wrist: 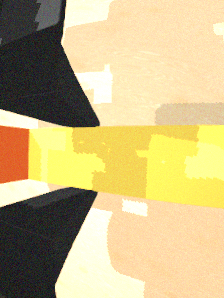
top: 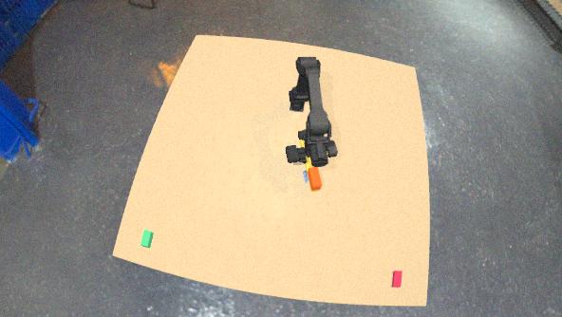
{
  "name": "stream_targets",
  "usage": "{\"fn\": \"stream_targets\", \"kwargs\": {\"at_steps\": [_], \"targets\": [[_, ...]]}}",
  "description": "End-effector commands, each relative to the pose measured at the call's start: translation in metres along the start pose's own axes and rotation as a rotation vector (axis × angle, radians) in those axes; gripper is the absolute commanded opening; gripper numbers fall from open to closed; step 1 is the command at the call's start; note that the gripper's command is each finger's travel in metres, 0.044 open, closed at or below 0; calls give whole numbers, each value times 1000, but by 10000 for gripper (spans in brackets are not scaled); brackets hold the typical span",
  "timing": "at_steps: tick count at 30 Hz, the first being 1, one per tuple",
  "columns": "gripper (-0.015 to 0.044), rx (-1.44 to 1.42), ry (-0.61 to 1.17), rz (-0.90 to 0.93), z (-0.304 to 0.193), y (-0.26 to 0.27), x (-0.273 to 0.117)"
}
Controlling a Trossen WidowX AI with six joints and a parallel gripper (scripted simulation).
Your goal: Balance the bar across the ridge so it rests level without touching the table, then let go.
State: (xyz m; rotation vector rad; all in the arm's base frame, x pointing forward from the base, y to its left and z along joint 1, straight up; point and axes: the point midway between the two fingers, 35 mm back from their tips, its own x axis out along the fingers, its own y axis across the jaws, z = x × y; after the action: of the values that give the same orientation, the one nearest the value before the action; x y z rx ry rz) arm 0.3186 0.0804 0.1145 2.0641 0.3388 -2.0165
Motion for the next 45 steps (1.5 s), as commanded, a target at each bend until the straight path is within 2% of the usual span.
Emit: {"fn": "stream_targets", "kwargs": {"at_steps": [1,45], "targets": [[0,3,3,-5,-1,-1,1],[0,3,3,-5,0,-1,4]]}}
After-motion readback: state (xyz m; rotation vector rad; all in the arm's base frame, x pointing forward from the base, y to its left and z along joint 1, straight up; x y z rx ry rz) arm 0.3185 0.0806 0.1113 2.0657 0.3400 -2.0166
